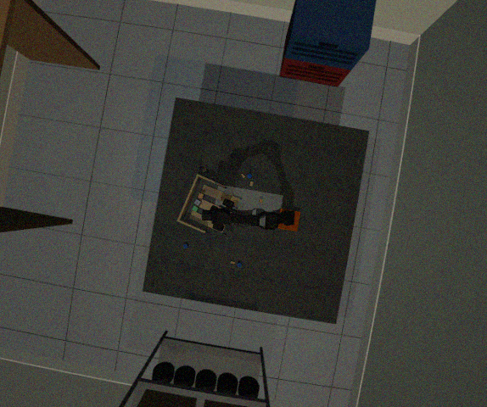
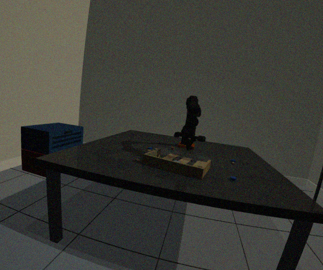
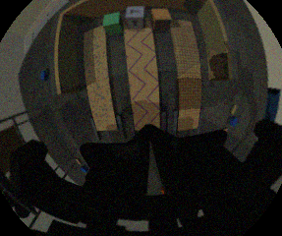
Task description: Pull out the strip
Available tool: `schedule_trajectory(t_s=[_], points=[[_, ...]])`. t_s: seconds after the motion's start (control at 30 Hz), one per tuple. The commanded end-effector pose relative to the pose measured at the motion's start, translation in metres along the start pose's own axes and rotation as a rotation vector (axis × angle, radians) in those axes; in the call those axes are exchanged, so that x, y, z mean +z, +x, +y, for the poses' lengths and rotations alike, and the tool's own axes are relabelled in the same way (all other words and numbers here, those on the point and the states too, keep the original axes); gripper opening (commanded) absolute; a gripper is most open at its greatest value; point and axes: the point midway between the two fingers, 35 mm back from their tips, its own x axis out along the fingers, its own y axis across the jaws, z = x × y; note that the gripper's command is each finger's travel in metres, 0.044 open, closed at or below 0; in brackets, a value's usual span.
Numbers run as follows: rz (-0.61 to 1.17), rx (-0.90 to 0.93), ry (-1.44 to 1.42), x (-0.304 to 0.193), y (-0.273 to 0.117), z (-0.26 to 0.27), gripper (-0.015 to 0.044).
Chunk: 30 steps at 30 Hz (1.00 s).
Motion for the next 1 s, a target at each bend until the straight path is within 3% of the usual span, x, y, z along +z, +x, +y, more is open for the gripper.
schedule_trajectory(t_s=[0.0,0.97], points=[[0.004,-0.006,0.003,-0.001,0.009,0.0,0.0],[0.004,-0.006,0.003,-0.006,0.056,0.0,0.0]])
